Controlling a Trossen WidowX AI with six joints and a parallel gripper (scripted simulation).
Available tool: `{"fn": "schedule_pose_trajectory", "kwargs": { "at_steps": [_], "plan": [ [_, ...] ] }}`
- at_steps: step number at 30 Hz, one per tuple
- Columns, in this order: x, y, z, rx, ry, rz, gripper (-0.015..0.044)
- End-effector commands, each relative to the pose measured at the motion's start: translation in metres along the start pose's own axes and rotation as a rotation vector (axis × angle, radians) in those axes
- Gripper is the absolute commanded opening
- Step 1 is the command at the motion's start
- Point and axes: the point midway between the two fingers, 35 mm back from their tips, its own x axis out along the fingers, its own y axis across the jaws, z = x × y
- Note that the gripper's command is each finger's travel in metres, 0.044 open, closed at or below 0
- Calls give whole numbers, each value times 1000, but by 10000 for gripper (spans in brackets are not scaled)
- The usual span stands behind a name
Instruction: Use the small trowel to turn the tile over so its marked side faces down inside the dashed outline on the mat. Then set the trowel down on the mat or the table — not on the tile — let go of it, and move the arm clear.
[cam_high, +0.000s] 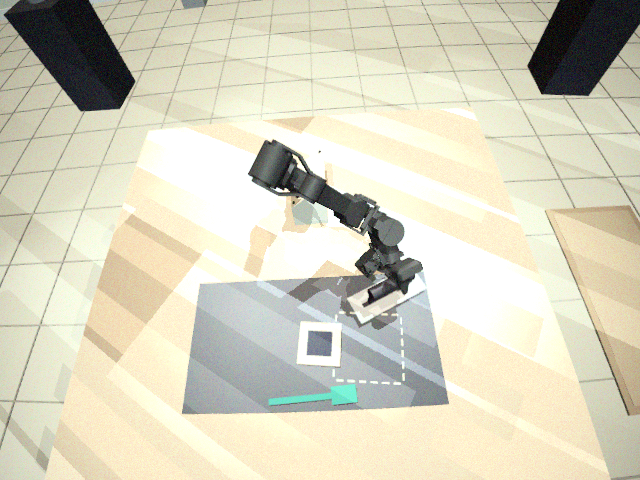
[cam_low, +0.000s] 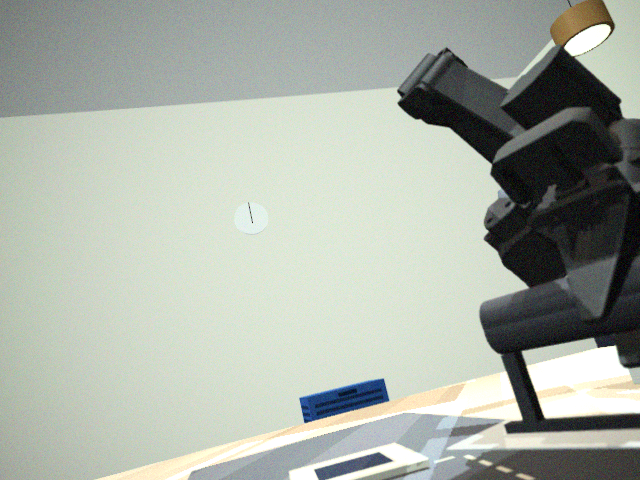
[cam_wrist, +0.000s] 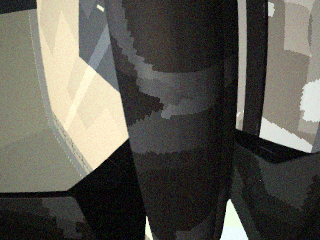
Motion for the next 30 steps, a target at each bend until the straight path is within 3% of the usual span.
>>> {"fn": "schedule_pose_trajectory", "kwargs": {
  "at_steps": [1, 15, 30],
  "plan": [
    [-9, 17, 0, 14, -3, 19, 0],
    [-24, 33, 4, 22, -10, 15, 0],
    [-14, 48, 79, 98, -68, 4, 0]
  ]
}}
